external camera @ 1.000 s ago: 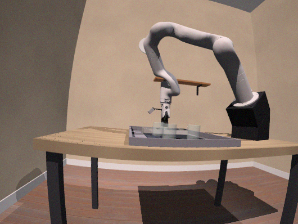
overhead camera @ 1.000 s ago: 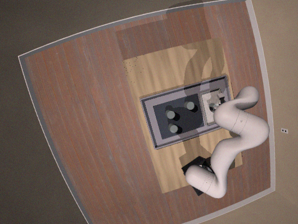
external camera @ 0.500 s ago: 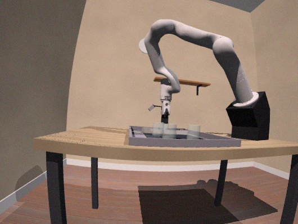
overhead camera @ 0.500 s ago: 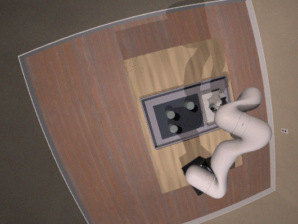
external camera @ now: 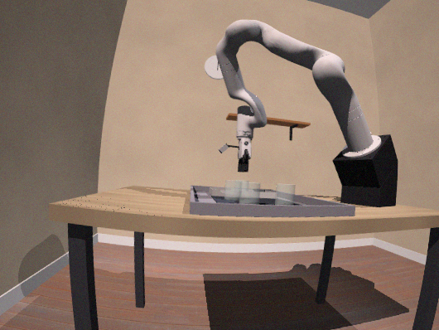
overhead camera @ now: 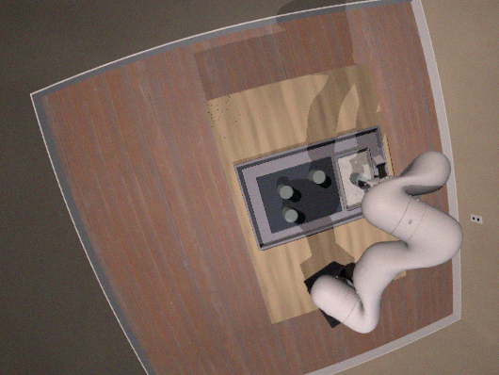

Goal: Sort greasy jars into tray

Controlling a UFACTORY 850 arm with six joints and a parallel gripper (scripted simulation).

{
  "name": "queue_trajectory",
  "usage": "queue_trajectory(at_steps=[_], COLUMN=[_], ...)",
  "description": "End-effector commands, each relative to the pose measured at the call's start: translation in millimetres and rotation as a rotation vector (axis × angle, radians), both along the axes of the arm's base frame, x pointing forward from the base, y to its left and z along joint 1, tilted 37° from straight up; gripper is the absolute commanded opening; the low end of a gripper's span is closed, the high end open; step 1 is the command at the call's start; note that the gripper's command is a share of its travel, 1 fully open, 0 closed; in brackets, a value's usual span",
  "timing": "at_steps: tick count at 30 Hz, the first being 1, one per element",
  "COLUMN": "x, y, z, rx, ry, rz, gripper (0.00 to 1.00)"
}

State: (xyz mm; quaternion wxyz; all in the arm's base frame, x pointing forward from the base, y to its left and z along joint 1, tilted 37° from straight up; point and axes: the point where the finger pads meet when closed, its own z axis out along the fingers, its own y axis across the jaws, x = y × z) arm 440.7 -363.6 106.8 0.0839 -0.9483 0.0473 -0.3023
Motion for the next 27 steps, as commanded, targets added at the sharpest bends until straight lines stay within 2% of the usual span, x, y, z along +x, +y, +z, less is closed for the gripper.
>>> queue_trajectory(at_steps=[1,7,22,27], x=[-8,-17,-17,-5], y=[-2,-4,-4,32], z=[12,25,25,40], rx=[0.000,0.000,0.000,0.000], ry=[0.000,0.000,0.000,0.000], rz=[0.000,0.000,0.000,0.000], gripper=[1.00,1.00,1.00,1.00])
